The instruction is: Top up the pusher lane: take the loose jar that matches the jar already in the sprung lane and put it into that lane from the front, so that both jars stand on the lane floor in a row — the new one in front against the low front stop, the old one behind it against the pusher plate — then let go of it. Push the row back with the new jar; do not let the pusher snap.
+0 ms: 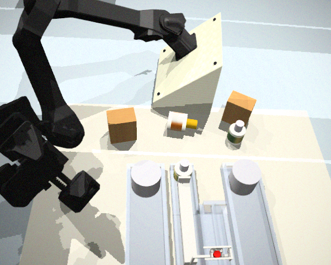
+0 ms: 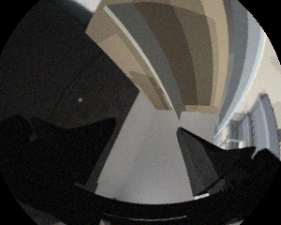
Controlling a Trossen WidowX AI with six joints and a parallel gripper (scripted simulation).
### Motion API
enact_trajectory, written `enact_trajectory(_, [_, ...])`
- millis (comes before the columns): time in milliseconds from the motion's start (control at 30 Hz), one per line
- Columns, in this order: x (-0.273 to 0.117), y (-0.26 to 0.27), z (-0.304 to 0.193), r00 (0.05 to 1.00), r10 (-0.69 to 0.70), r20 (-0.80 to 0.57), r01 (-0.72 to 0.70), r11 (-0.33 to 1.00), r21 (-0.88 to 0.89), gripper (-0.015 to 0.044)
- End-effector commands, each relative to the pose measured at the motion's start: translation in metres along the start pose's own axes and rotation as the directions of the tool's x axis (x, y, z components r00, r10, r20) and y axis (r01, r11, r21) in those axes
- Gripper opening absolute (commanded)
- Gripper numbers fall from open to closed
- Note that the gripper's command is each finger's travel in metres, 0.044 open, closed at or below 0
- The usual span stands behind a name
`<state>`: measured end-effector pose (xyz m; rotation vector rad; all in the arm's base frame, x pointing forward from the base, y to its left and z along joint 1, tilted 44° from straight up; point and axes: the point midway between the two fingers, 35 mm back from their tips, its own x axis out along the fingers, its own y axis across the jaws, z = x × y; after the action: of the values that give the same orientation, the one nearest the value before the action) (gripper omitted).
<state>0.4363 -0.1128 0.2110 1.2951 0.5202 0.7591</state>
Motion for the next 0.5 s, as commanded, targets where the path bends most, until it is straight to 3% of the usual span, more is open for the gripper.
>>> enact_trajectory(0, [0.001, 0.000, 0.000, 1.000, 0.001, 0.002, -0.001, 1.000, 0.003, 0.0426])
enact_trajectory(233, [0.059, -0.034, 0.002, 0.995, -0.025, 0.092, 0.009, 0.984, 0.177, 0.0440])
enact_trajectory(467, [0.133, -0.109, -0.036, 0.952, -0.277, 0.127, 0.205, 0.892, 0.403, 0.0440])
